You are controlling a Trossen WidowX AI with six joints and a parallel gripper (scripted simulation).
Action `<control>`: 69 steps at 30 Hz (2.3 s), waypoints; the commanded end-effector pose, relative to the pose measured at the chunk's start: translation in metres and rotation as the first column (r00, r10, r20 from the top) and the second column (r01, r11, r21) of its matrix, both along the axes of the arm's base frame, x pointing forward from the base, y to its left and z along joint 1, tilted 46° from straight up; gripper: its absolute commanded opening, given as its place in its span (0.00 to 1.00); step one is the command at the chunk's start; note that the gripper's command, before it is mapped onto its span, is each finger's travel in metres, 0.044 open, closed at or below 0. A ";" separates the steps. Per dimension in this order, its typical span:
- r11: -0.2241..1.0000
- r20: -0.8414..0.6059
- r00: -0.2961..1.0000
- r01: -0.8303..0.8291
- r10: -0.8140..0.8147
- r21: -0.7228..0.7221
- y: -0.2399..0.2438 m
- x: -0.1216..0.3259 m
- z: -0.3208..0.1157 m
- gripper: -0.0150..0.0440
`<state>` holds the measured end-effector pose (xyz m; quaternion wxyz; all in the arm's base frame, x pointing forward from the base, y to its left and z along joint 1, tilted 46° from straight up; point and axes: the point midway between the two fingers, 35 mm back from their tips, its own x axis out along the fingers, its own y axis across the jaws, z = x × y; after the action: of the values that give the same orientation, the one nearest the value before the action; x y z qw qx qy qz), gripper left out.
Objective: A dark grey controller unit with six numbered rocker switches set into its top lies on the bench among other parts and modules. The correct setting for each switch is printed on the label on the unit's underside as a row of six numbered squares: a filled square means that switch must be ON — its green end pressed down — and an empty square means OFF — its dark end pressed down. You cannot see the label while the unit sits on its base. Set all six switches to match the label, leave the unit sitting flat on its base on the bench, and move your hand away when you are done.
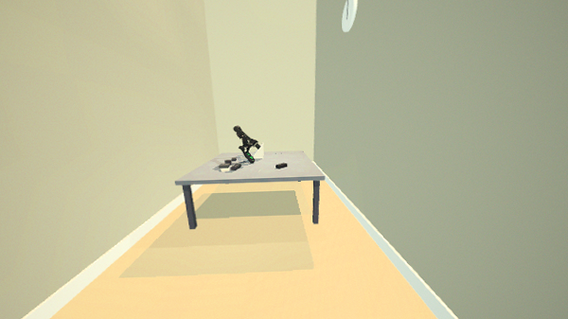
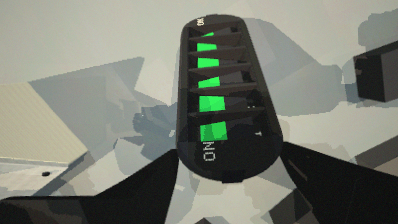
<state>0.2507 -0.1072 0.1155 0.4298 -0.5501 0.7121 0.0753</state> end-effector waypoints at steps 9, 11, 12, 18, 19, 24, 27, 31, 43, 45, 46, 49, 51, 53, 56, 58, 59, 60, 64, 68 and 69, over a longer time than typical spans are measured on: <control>1.000 0.001 1.000 -0.004 0.004 -0.008 -0.008 -0.005 0.004 0.83; 1.000 0.001 1.000 -0.004 0.004 -0.008 -0.010 -0.006 0.004 0.83; 1.000 0.001 1.000 -0.004 0.004 -0.008 -0.010 -0.006 0.004 0.83; 1.000 0.001 1.000 -0.004 0.004 -0.009 -0.014 -0.008 0.005 0.83; 1.000 0.001 1.000 -0.004 0.004 -0.009 -0.015 -0.008 0.005 0.83; 1.000 0.001 1.000 -0.004 0.004 -0.009 -0.019 -0.010 0.006 0.83; 1.000 0.001 1.000 -0.004 0.004 -0.009 -0.021 -0.011 0.006 0.83; 1.000 0.001 1.000 -0.004 0.004 -0.009 -0.023 -0.013 0.006 0.83; 1.000 0.001 1.000 -0.004 0.004 -0.010 -0.032 -0.016 0.007 0.82; 1.000 0.001 1.000 -0.004 0.004 -0.010 -0.033 -0.017 0.007 0.82; 1.000 0.001 1.000 -0.004 0.004 -0.010 -0.034 -0.017 0.007 0.82; 1.000 0.001 1.000 -0.004 0.004 -0.010 -0.036 -0.018 0.007 0.82; 1.000 0.001 1.000 -0.004 0.004 -0.010 -0.037 -0.019 0.007 0.82; 1.000 0.001 1.000 -0.004 0.004 -0.010 -0.039 -0.020 0.007 0.82; 1.000 0.001 1.000 -0.004 0.004 -0.010 -0.041 -0.020 0.007 0.82; 1.000 0.001 1.000 -0.004 0.004 -0.010 -0.042 -0.021 0.007 0.82; 1.000 0.001 1.000 -0.004 0.004 -0.010 -0.043 -0.021 0.007 0.82; 1.000 0.001 1.000 -0.004 0.004 -0.011 -0.044 -0.022 0.007 0.82; 1.000 0.001 1.000 -0.004 0.004 -0.011 -0.047 -0.023 0.006 0.82; 1.000 0.001 1.000 -0.004 0.004 -0.011 -0.050 -0.024 0.006 0.82; 1.000 0.001 1.000 -0.004 0.004 -0.011 -0.050 -0.024 0.006 0.82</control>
<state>0.2272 -0.1554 0.1204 0.4263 -0.5523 0.7126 0.0740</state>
